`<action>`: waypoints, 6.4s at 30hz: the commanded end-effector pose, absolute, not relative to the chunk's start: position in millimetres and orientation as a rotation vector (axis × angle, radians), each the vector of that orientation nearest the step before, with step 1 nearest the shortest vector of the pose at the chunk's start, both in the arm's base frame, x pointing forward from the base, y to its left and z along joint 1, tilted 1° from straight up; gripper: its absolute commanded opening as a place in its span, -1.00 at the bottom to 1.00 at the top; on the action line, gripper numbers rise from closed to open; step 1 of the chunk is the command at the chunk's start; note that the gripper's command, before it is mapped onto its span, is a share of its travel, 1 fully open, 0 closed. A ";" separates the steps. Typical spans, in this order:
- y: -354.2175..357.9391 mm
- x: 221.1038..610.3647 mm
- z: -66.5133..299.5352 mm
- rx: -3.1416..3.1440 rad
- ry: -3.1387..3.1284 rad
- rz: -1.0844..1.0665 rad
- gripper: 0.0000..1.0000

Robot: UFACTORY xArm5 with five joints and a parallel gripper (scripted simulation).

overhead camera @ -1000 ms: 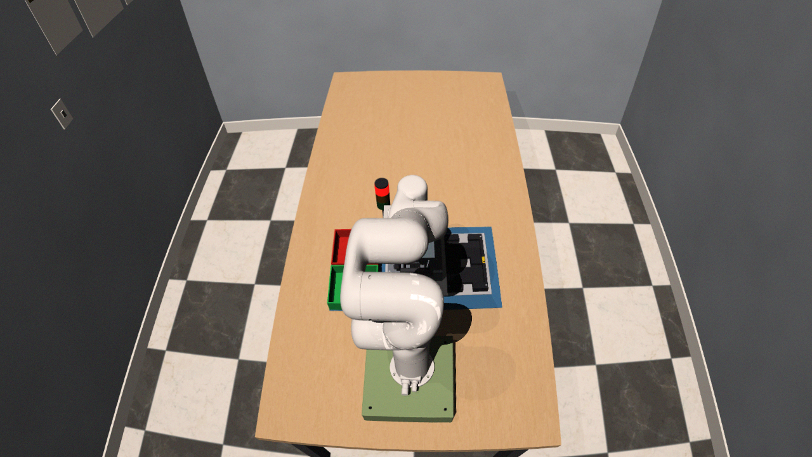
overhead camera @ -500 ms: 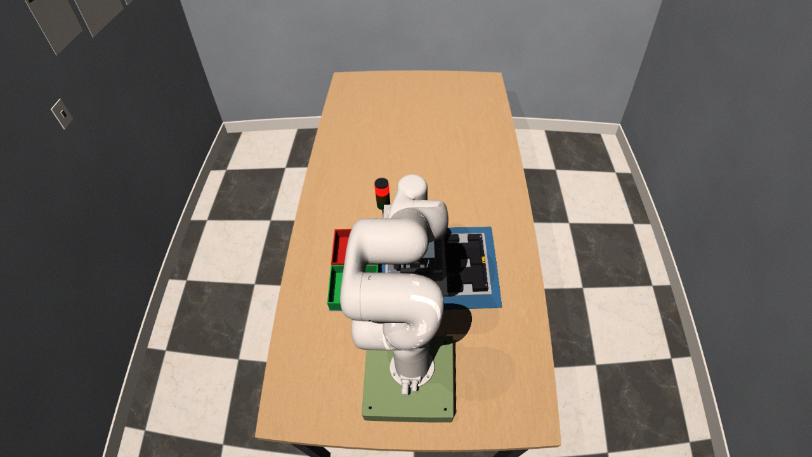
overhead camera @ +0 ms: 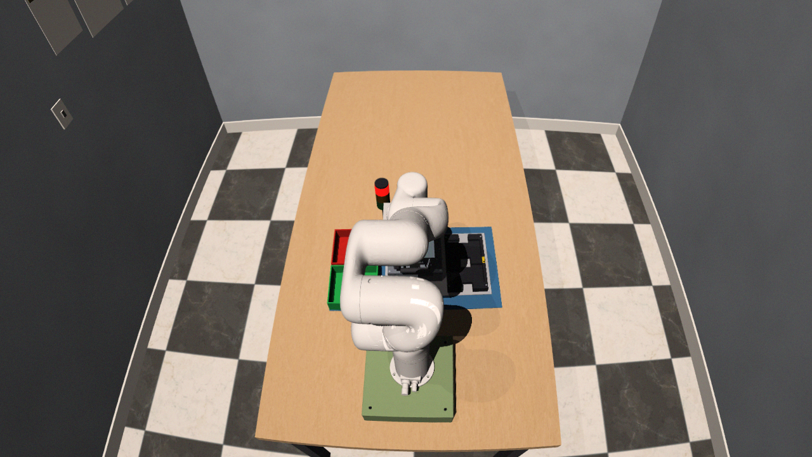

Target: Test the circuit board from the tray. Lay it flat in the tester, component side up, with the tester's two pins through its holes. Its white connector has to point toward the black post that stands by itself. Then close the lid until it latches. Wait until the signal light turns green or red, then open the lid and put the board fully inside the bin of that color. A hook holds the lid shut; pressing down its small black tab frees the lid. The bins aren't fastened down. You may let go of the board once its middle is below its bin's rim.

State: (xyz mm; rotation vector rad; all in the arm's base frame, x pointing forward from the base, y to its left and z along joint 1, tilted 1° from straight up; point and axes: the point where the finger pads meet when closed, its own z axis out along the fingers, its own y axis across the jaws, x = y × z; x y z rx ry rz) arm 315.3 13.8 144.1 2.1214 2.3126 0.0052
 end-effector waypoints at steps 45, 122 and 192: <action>13.8 316.4 146.3 2.860 1.293 0.012 -1.00; 13.8 316.4 146.3 3.139 0.135 0.012 -1.00; 77.9 310.9 94.8 3.141 0.135 0.015 -1.00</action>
